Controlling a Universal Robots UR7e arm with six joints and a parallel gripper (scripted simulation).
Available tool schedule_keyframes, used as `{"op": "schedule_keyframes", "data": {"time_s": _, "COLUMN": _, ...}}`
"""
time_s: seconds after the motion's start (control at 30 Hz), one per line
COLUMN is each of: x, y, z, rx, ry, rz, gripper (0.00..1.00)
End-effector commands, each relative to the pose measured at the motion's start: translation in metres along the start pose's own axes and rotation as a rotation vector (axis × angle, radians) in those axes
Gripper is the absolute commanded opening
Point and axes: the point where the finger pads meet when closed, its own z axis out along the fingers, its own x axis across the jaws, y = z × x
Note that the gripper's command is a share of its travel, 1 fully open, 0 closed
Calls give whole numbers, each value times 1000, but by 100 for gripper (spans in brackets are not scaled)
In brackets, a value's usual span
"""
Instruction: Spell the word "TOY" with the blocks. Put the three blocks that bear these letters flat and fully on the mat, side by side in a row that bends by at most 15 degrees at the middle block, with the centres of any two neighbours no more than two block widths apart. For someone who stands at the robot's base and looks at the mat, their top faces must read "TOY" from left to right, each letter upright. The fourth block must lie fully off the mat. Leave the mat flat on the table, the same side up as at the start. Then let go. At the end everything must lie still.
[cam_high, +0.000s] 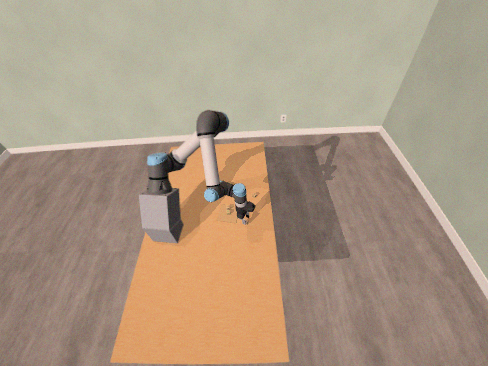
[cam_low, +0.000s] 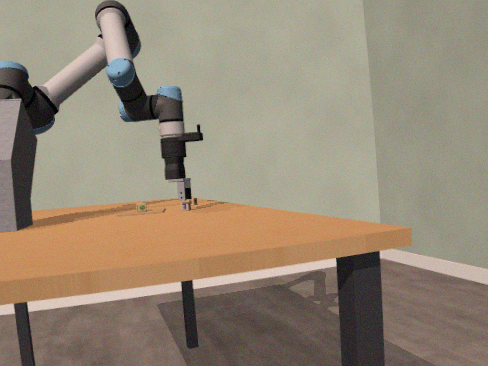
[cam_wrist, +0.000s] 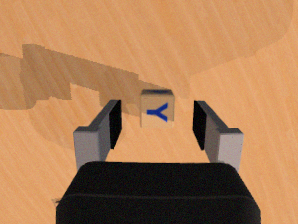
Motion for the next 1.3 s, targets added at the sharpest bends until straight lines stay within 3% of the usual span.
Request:
{"op": "schedule_keyframes", "data": {"time_s": 0.0, "x": 0, "y": -1, "z": -1, "rx": 1, "ry": 0, "rz": 0, "gripper": 100}}
{"op": "schedule_keyframes", "data": {"time_s": 0.97, "x": 0, "y": -1, "z": 0, "rx": 1, "ry": 0, "rz": 0, "gripper": 100}}
{"op": "schedule_keyframes", "data": {"time_s": 1.27, "x": 0, "y": -1, "z": 10, "rx": 1, "ry": 0, "rz": 0, "gripper": 100}}
